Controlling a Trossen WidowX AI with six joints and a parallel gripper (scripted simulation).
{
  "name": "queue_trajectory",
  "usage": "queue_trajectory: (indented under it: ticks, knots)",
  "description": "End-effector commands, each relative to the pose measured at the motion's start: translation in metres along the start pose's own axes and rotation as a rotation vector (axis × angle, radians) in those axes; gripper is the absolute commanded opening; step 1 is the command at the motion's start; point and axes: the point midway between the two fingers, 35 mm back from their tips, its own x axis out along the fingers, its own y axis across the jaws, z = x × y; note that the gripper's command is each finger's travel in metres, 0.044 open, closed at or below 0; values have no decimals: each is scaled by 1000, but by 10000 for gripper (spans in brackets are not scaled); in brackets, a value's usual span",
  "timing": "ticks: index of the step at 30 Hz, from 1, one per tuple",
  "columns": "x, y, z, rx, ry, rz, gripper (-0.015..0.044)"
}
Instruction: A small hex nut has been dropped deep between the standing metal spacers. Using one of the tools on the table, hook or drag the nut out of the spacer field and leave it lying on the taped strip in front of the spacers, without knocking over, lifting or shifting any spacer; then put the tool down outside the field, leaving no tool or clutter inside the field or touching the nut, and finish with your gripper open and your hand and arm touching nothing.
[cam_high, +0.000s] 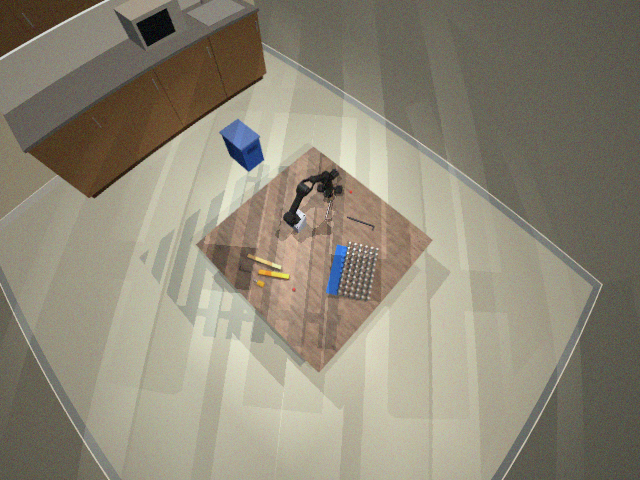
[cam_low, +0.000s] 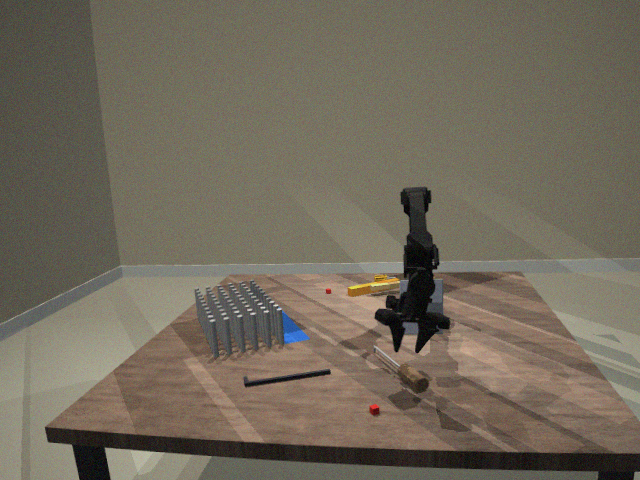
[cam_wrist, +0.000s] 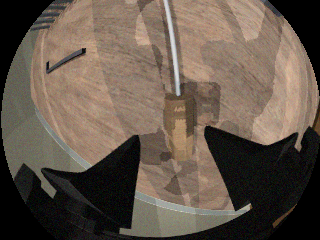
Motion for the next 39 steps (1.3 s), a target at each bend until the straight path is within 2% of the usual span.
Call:
queue_trajectory:
  ticks: [1, 35, 38, 39]
  knots:
    - [10, -3, 2, 2, -12, 0, 280]
    - [61, -16, 4, 2, -13, 0, 280]
    - [61, -16, 4, 2, -13, 0, 201]
    - [61, -16, 4, 2, -13, 0, 195]
